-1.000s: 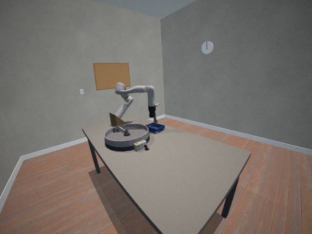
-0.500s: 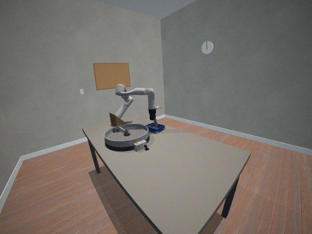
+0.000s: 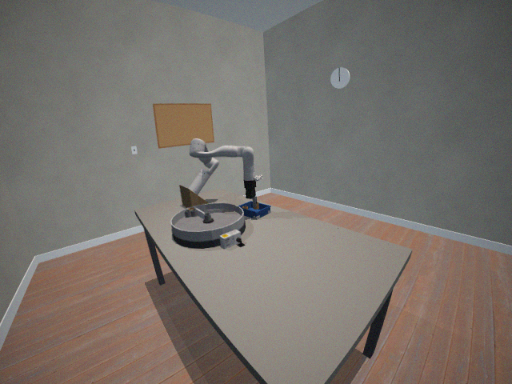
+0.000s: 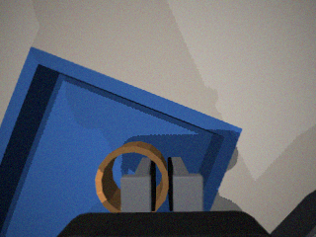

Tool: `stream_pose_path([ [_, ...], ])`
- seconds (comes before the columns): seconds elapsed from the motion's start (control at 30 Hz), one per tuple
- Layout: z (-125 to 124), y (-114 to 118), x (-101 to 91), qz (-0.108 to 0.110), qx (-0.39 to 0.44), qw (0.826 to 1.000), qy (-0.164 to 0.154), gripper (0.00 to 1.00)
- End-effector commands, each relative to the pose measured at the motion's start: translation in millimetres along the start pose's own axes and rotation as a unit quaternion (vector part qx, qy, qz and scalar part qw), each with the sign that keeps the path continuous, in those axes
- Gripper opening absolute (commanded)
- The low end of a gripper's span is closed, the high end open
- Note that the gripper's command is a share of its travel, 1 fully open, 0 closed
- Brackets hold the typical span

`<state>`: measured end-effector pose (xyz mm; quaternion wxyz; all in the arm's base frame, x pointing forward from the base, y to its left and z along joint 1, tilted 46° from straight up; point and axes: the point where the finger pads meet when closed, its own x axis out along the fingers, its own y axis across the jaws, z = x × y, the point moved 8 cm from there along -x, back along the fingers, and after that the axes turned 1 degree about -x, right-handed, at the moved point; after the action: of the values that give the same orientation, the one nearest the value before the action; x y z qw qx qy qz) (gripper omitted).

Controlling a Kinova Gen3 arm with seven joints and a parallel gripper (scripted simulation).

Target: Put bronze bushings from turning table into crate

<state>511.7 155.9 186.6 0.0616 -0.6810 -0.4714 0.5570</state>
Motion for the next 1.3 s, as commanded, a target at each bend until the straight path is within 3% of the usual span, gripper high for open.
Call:
stream_pose_path([
  [0.0,0,0,-1.0,0.0,0.0,1.0,0.001,0.0],
  [1.27,0,0,17.7,0.0,0.0,1.0,0.001,0.0],
])
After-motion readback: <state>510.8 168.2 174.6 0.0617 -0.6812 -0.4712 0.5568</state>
